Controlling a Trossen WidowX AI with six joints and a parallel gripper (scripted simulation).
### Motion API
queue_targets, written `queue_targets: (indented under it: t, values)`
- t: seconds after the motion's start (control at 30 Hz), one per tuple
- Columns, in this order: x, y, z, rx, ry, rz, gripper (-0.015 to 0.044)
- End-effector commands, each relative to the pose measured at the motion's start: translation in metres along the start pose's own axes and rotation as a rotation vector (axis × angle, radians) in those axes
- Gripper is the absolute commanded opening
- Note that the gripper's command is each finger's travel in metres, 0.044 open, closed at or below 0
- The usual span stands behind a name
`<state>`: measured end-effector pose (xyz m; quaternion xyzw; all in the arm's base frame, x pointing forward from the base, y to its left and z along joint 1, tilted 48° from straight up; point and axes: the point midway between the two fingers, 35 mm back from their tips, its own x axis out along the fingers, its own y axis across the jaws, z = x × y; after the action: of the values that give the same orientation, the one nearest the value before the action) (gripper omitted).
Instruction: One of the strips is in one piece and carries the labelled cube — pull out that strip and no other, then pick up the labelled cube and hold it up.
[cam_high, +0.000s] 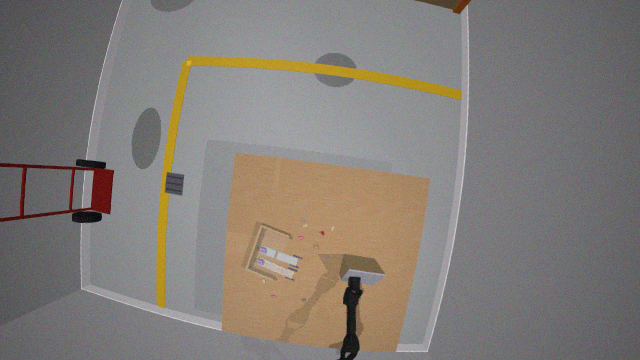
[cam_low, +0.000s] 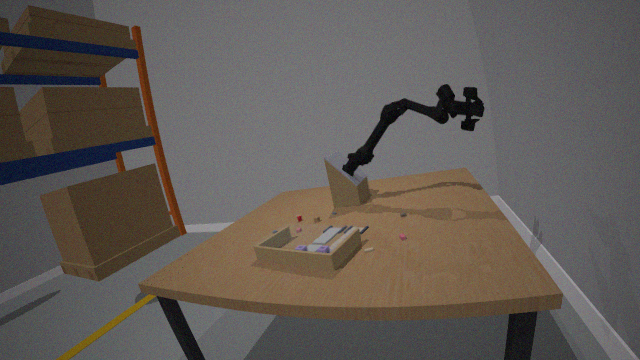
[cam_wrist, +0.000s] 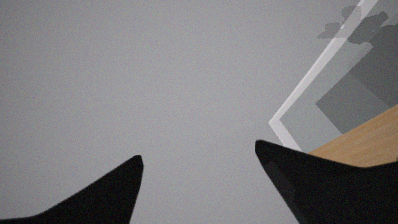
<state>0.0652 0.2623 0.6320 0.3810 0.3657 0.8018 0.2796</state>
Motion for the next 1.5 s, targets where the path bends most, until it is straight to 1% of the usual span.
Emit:
queue_targets:
  t: [0.0, 0.17, 0.37, 0.57, 0.73, 0.93, 1.13, 1.3, 1.47]
  values:
    - [-0.036, -0.046, 0.043, -0.050, -0.149, -0.085, 0.0400]
    - [-0.097, -0.094, 0.085, -0.131, -0.327, -0.206, 0.0400]
    - [-0.179, -0.145, 0.111, -0.203, -0.503, -0.367, 0.0400]
    - [-0.276, -0.187, 0.118, -0.264, -0.679, -0.542, 0.0400]
    - [-0.362, -0.213, 0.105, -0.303, -0.822, -0.694, 0.0400]
    - [-0.462, -0.236, 0.063, -0.328, -0.985, -0.889, 0.0400]
    - [-0.545, -0.253, -0.001, -0.321, -1.131, -1.086, 0.0400]
    - [-0.598, -0.265, -0.072, -0.285, -1.244, -1.253, 0.0400]
    - [-0.629, -0.279, -0.148, -0.220, -1.341, -1.409, 0.0400]
